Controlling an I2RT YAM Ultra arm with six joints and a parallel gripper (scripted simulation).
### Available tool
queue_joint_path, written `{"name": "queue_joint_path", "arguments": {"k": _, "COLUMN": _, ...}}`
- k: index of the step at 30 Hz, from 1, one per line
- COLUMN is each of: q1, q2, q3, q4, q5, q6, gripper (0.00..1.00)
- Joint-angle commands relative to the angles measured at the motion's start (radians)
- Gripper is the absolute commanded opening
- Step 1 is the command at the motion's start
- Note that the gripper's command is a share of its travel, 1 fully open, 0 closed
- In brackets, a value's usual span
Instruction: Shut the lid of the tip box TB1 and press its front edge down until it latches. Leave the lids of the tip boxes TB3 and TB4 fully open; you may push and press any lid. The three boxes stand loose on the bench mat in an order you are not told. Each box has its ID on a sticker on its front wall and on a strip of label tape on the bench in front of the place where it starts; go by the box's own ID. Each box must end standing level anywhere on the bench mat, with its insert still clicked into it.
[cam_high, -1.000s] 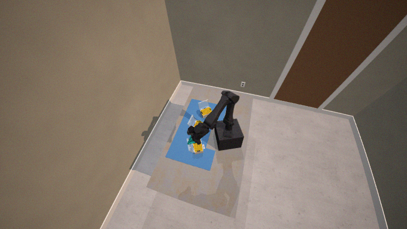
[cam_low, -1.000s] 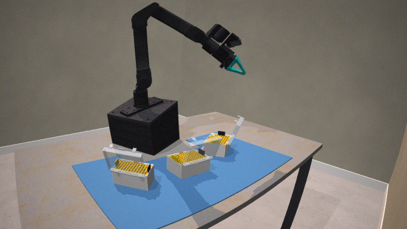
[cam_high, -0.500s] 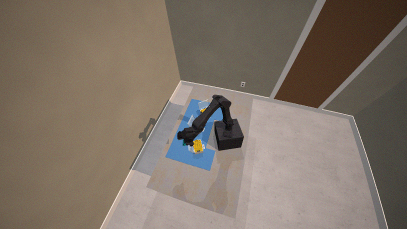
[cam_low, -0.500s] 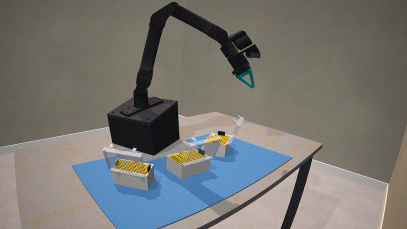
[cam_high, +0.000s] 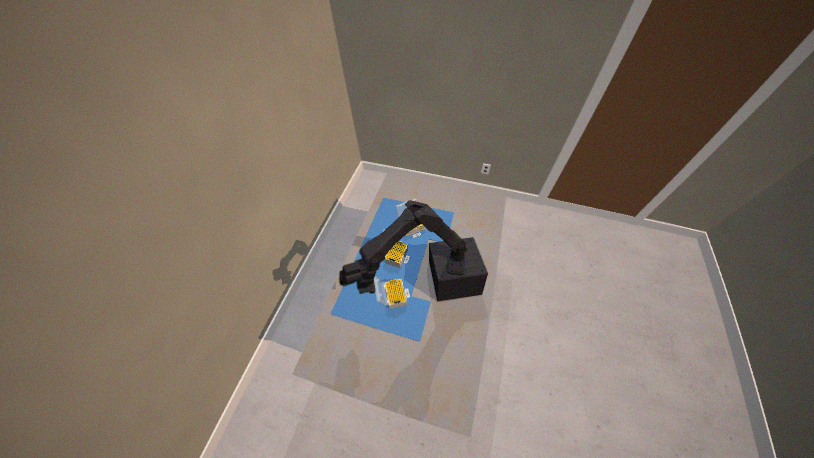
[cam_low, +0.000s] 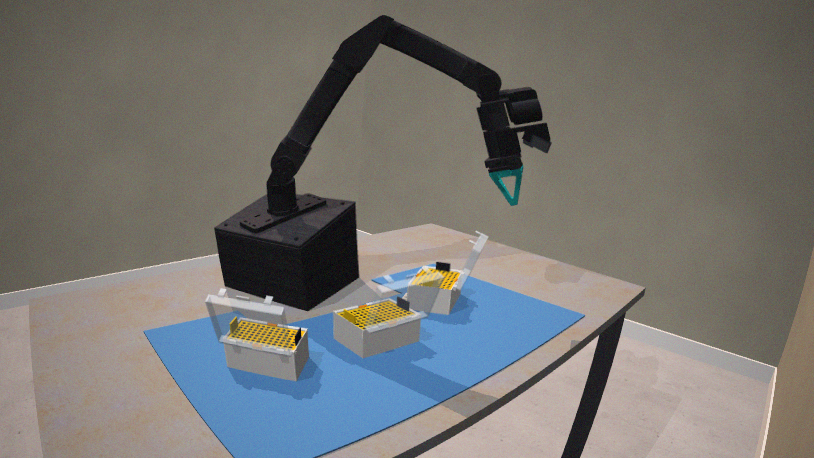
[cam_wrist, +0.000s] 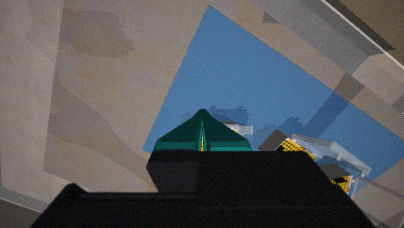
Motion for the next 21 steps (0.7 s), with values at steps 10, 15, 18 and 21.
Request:
{"name": "queue_joint_path", "arguments": {"k": 10, "q1": -0.092, "q2": 0.209, "q3": 0.265, "q4": -0.325, "q5": -0.055, "q6": -0.045, "gripper": 0.00}}
{"name": "queue_joint_path", "arguments": {"k": 15, "q1": -0.092, "q2": 0.209, "q3": 0.266, "q4": -0.326, "q5": -0.055, "q6": -0.045, "gripper": 0.00}}
{"name": "queue_joint_path", "arguments": {"k": 18, "q1": -0.092, "q2": 0.209, "q3": 0.266, "q4": -0.326, "q5": -0.055, "q6": -0.045, "gripper": 0.00}}
{"name": "queue_joint_path", "arguments": {"k": 21, "q1": -0.092, "q2": 0.209, "q3": 0.266, "q4": -0.326, "q5": -0.055, "q6": -0.045, "gripper": 0.00}}
